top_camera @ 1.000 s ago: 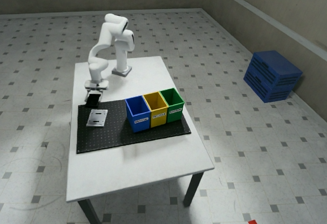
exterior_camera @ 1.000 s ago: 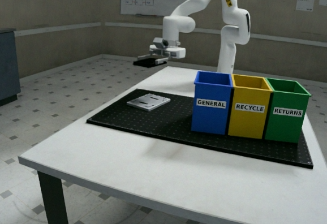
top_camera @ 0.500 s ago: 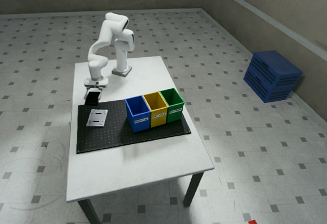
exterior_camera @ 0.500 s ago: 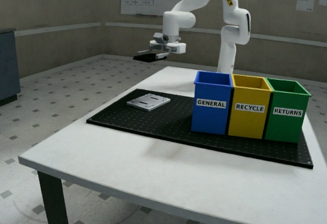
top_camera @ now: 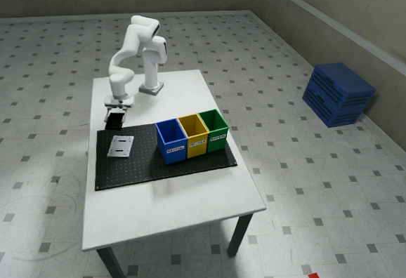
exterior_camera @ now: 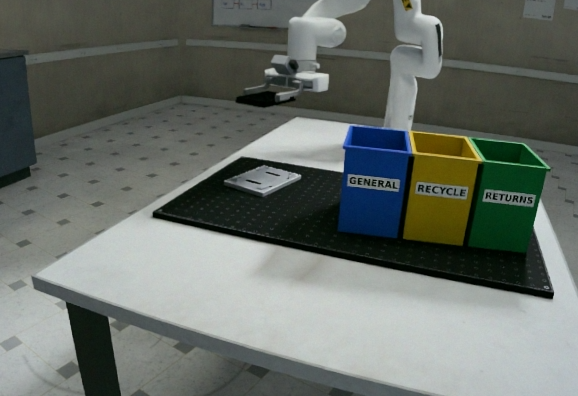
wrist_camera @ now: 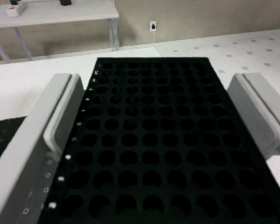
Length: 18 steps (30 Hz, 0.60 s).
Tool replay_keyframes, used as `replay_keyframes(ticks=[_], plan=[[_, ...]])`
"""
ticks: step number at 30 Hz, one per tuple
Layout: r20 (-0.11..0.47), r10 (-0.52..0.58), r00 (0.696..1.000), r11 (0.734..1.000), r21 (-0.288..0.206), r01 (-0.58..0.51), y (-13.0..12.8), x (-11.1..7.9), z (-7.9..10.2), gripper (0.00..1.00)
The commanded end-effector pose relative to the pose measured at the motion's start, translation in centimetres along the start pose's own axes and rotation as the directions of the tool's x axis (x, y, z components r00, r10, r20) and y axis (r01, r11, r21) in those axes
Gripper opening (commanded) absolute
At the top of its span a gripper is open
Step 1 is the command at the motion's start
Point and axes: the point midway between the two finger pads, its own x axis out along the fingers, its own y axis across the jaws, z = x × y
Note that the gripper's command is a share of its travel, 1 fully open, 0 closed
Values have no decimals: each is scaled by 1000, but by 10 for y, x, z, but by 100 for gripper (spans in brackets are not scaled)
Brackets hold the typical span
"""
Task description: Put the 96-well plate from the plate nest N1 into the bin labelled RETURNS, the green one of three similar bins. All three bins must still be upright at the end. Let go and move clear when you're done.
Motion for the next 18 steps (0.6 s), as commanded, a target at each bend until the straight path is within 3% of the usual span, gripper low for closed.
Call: replay_keyframes(ticks=[1, 4, 6, 12, 18], plan=[[5, 96, 995, 995, -2, -96, 9, 0, 2, 0], [4, 194, 981, 981, -2, -194, 19, -2, 2, 0], [4, 194, 981, 981, -2, -194, 19, -2, 2, 0], [4, 385, 923, 923, -3, -385, 39, -5, 2, 0], [4, 386, 923, 923, -3, -386, 59, -7, 1, 0]])
